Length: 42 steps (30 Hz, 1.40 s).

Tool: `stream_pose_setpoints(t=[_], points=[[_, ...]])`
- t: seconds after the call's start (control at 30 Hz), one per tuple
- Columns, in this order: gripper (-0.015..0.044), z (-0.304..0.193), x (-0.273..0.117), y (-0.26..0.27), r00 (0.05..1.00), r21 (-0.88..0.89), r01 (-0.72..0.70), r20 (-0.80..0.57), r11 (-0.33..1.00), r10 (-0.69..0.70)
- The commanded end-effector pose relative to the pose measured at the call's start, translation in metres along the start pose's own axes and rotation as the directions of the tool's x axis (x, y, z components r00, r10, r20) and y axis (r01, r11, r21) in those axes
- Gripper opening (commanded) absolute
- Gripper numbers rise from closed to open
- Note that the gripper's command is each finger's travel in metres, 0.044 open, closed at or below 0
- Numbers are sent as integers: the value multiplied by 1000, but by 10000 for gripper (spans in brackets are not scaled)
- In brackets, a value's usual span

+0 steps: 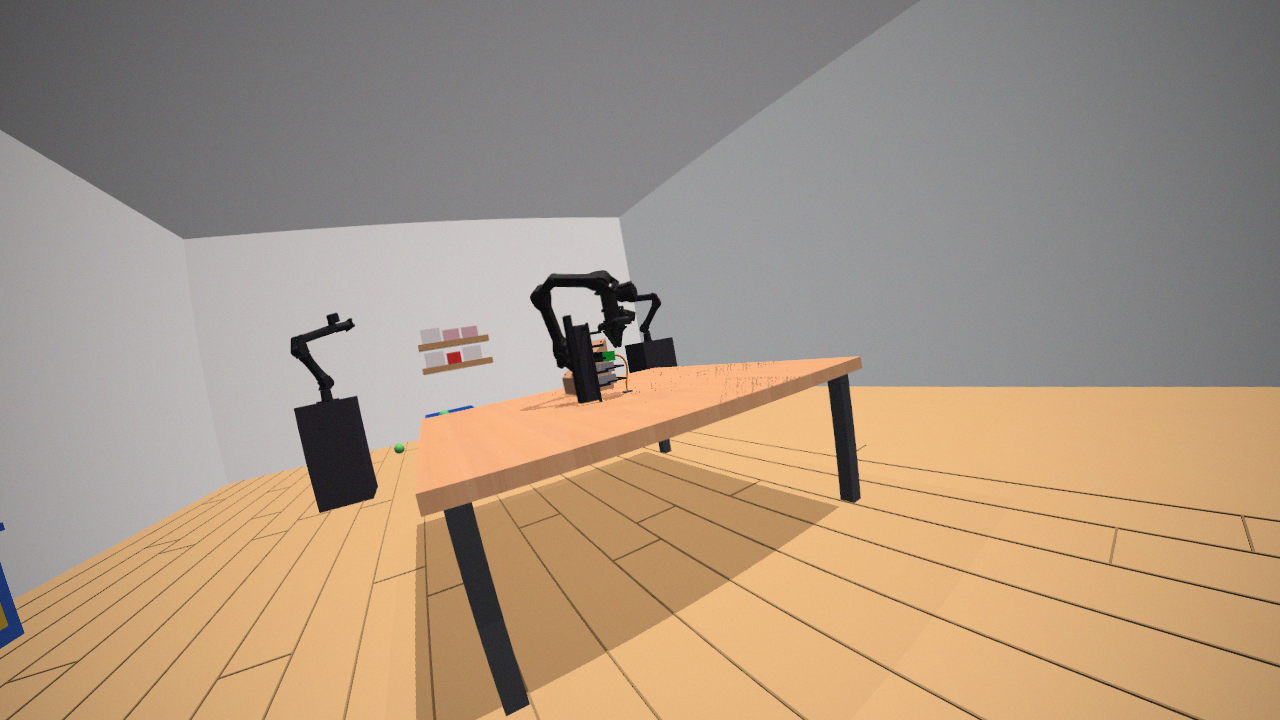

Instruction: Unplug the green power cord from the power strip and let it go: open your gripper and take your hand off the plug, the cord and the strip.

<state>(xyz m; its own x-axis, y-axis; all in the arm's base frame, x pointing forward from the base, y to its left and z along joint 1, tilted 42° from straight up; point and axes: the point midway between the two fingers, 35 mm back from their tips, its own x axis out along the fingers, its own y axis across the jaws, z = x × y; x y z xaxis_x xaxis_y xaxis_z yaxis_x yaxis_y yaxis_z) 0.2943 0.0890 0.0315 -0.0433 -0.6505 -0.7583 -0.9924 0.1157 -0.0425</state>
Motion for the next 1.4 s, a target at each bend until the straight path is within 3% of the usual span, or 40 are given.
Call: stream_pose_setpoints(t=[0.0, 1.27, 1.37], points=[[160, -8, 2, 2, 1000, -8, -4, -8, 1000, 4], [160, -37, 14, 5, 1000, -9, -4, -10, 1000, 4], [81, -36, 12, 4, 1000, 1, -3, -4, 1000, 3]])
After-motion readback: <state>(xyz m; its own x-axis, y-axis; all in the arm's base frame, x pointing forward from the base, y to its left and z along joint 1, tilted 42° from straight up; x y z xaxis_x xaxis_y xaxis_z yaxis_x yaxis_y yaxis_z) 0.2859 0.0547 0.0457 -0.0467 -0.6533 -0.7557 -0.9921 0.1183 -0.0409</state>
